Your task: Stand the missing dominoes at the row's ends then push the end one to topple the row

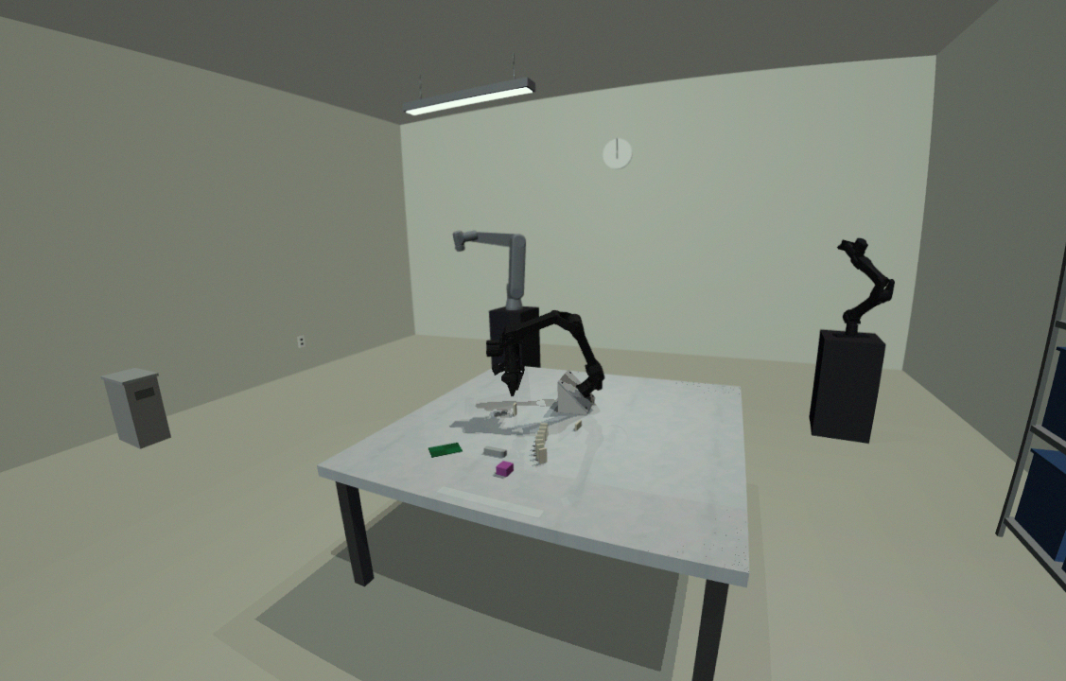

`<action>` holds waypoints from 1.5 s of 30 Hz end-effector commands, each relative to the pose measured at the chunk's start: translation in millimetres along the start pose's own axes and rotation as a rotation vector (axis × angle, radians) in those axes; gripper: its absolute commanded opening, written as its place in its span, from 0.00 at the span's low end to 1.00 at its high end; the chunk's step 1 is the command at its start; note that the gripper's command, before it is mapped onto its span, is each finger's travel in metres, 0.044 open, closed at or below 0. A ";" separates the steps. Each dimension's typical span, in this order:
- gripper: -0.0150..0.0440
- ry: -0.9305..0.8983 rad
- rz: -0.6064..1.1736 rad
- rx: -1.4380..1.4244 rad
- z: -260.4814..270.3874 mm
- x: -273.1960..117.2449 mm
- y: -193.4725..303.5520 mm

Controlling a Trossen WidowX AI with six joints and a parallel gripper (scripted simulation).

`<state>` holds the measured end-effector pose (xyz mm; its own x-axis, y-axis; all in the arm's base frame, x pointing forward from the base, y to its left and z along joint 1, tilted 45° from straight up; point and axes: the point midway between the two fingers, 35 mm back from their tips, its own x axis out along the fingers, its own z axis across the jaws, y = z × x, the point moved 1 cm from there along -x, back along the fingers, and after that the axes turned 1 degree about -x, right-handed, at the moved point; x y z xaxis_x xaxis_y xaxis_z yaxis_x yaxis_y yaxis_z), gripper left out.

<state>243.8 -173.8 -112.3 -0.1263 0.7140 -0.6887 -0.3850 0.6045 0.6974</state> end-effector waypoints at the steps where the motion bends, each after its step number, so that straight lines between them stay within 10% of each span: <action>1: 1.00 0.073 -0.034 0.088 4.9 -8.7 0.5; 33: 1.00 0.071 -0.032 0.087 -0.7 71.4 -1.1; 45: 0.47 0.071 -0.032 0.087 -0.7 71.4 -1.1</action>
<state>234.6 -124.6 -162.0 -0.1827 0.6665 -0.7227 -0.3140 0.6570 0.6853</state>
